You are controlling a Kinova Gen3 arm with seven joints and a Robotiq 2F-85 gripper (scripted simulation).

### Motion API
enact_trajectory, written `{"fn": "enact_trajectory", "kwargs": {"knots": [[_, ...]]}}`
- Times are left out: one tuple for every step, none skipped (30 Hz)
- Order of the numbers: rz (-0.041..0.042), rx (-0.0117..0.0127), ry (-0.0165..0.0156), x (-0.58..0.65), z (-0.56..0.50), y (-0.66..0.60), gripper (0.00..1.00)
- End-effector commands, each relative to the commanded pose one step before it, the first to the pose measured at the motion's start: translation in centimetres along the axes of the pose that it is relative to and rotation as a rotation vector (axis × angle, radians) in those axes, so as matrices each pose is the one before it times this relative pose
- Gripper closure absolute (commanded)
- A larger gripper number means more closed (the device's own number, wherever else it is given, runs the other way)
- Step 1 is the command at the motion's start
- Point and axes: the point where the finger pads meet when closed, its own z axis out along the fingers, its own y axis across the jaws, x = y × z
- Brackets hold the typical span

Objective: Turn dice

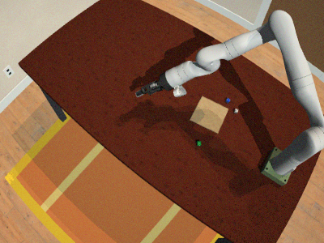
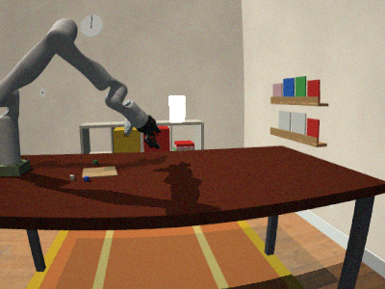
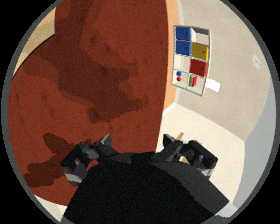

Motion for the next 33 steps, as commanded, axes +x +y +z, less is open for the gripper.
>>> {"fn": "enact_trajectory", "kwargs": {"knots": [[-0.03007, 0.02672, 0.01862, 0.337, -0.56, -0.649, 0.0], [0.0, 0.0, 0.0, 0.0, 0.0, 0.0, 0.0], [0.0, 0.0, 0.0, 0.0, 0.0, 0.0, 0.0], [0.0, 0.0, 0.0, 0.0, 0.0, 0.0, 0.0], [0.0, 0.0, 0.0, 0.0, 0.0, 0.0, 0.0], [0.0, 0.0, 0.0, 0.0, 0.0, 0.0, 0.0], [0.0, 0.0, 0.0, 0.0, 0.0, 0.0, 0.0], [0.0, 0.0, 0.0, 0.0, 0.0, 0.0, 0.0], [0.0, 0.0, 0.0, 0.0, 0.0, 0.0, 0.0], [-0.03121, 0.03149, 0.02861, 0.676, -0.608, -1.022, 0.0], [0.0, 0.0, 0.0, 0.0, 0.0, 0.0, 0.0], [0.0, 0.0, 0.0, 0.0, 0.0, 0.0, 0.0], [0.0, 0.0, 0.0, 0.0, 0.0, 0.0, 0.0], [0.0, 0.0, 0.0, 0.0, 0.0, 0.0, 0.0], [0.0, 0.0, 0.0, 0.0, 0.0, 0.0, 0.0], [0.0, 0.0, 0.0, 0.0, 0.0, 0.0, 0.0], [0.0, 0.0, 0.0, 0.0, 0.0, 0.0, 0.0], [0.0, 0.0, 0.0, 0.0, 0.0, 0.0, 0.0], [0.0, 0.0, 0.0, 0.0, 0.0, 0.0, 0.0], [-0.02926, 0.03173, 0.02811, 0.669, -0.645, -1.047, 0.0], [0.0, 0.0, 0.0, 0.0, 0.0, 0.0, 0.0], [0.0, 0.0, 0.0, 0.0, 0.0, 0.0, 0.0], [0.0, 0.0, 0.0, 0.0, 0.0, 0.0, 0.0], [0.0, 0.0, 0.0, 0.0, 0.0, 0.0, 0.0], [0.0, 0.0, 0.0, 0.0, 0.0, 0.0, 0.0], [0.0, 0.0, 0.0, 0.0, 0.0, 0.0, 0.0], [0.0, 0.0, 0.0, 0.0, 0.0, 0.0, 0.0], [0.0, 0.0, 0.0, 0.0, 0.0, 0.0, 0.0], [0.0, 0.0, 0.0, 0.0, 0.0, 0.0, 0.0], [-0.02723, 0.03182, 0.02757, 0.665, -0.679, -1.068, 0.0], [0.0, 0.0, 0.0, 0.0, 0.0, 0.0, 0.0], [0.0, 0.0, 0.0, 0.0, 0.0, 0.0, 0.0], [0.0, 0.0, 0.0, 0.0, 0.0, 0.0, 0.0]]}}
